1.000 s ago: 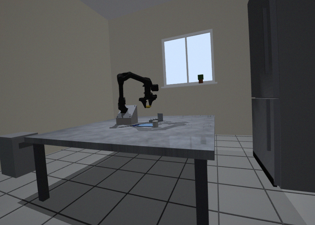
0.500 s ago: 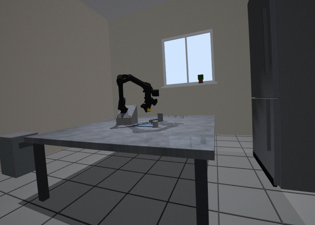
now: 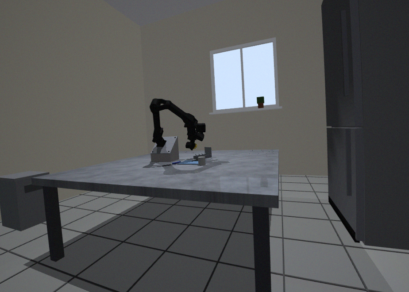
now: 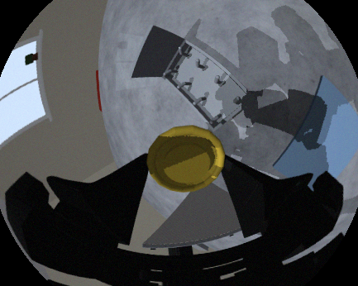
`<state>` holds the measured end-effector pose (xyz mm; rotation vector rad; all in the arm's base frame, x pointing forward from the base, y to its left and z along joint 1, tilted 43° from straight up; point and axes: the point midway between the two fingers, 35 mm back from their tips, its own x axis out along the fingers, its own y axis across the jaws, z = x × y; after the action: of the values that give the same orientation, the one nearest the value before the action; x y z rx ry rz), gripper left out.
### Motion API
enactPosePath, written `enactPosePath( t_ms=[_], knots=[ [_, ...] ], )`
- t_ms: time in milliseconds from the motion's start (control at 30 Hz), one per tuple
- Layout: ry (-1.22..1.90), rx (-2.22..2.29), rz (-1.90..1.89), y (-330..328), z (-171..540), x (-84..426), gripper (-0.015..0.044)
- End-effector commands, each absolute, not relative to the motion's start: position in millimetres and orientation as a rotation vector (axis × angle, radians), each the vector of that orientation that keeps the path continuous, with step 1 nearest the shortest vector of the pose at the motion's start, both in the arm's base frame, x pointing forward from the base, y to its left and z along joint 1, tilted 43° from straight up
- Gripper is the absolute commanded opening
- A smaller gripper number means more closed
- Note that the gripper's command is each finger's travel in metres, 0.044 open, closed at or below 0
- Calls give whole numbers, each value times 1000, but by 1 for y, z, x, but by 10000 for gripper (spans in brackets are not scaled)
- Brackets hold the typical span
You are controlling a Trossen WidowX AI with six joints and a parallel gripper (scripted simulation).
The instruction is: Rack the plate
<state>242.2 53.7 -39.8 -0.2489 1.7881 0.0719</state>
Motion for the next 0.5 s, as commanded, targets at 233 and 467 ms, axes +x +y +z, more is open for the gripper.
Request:
enactPosePath(
  t_ms=[233,467],
  knots=[
    [1712,-239,402,46,-56,242,0],
    [1614,-249,581,41,-62,244,0]
  ],
)
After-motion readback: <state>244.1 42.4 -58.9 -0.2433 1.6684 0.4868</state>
